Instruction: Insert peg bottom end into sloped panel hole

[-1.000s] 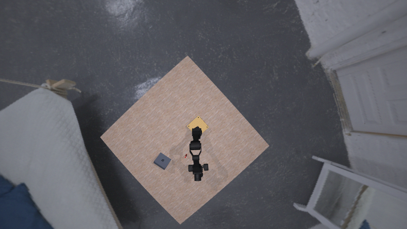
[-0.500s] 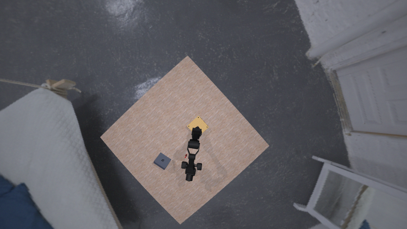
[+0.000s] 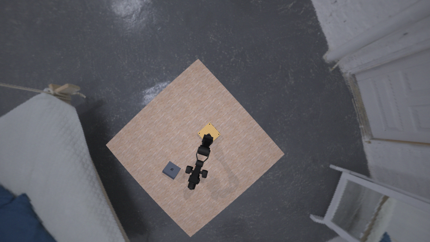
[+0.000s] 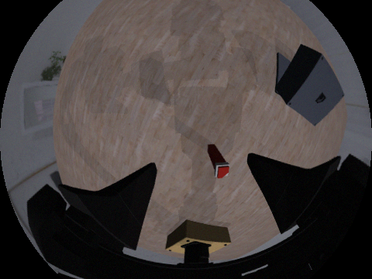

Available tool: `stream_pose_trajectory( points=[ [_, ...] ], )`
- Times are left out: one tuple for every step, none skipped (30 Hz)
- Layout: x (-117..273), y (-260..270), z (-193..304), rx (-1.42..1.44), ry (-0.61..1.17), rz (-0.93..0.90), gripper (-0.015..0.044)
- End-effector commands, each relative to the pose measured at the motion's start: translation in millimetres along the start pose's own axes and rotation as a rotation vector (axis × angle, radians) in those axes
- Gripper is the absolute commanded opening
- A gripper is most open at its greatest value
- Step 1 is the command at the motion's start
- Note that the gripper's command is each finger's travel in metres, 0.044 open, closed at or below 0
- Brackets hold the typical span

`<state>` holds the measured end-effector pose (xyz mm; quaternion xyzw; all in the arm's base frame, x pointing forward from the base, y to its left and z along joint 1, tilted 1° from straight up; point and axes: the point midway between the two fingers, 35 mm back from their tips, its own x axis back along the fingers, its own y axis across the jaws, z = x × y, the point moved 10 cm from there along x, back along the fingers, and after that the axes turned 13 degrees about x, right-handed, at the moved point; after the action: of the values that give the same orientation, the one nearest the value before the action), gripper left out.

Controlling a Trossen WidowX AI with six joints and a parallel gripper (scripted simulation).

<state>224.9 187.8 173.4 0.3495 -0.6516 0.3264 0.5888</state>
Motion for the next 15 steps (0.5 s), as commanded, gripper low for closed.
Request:
stream_pose_trajectory(
  points=[
    [6.4, -12.0, 9.1, -0.036, 0.038, -0.002, 0.0440],
    [8.1, -14.8, 11.5, -0.046, 0.048, -0.004, 0.0440],
    [9.5, -17.1, 13.5, -0.054, 0.056, -0.006, 0.0440],
    [10.4, -18.4, 14.8, -0.059, 0.060, -0.007, 0.0440],
    [10.7, -18.9, 15.2, -0.061, 0.062, -0.007, 0.0440],
    [10.7, -18.9, 15.2, -0.061, 0.062, -0.007, 0.0440],
    [10.4, -18.9, 15.2, -0.061, 0.062, -0.007, 0.0440],
    [9.9, -18.9, 15.1, -0.061, 0.062, -0.007, 0.0440],
    [9.1, -18.9, 15.1, -0.061, 0.062, -0.007, 0.0440],
    [8.0, -19.0, 15.1, -0.061, 0.062, -0.007, 0.0440],
    [6.6, -19.0, 15.0, -0.061, 0.062, -0.007, 0.0440],
    [5.1, -19.1, 15.0, -0.061, 0.062, -0.007, 0.0440],
    [3.4, -19.1, 14.9, -0.061, 0.062, -0.007, 0.0440],
    [1.8, -19.2, 14.9, -0.061, 0.062, -0.007, 0.0440],
    [0.1, -19.2, 14.9, -0.061, 0.062, -0.007, 0.0440]
  ],
)
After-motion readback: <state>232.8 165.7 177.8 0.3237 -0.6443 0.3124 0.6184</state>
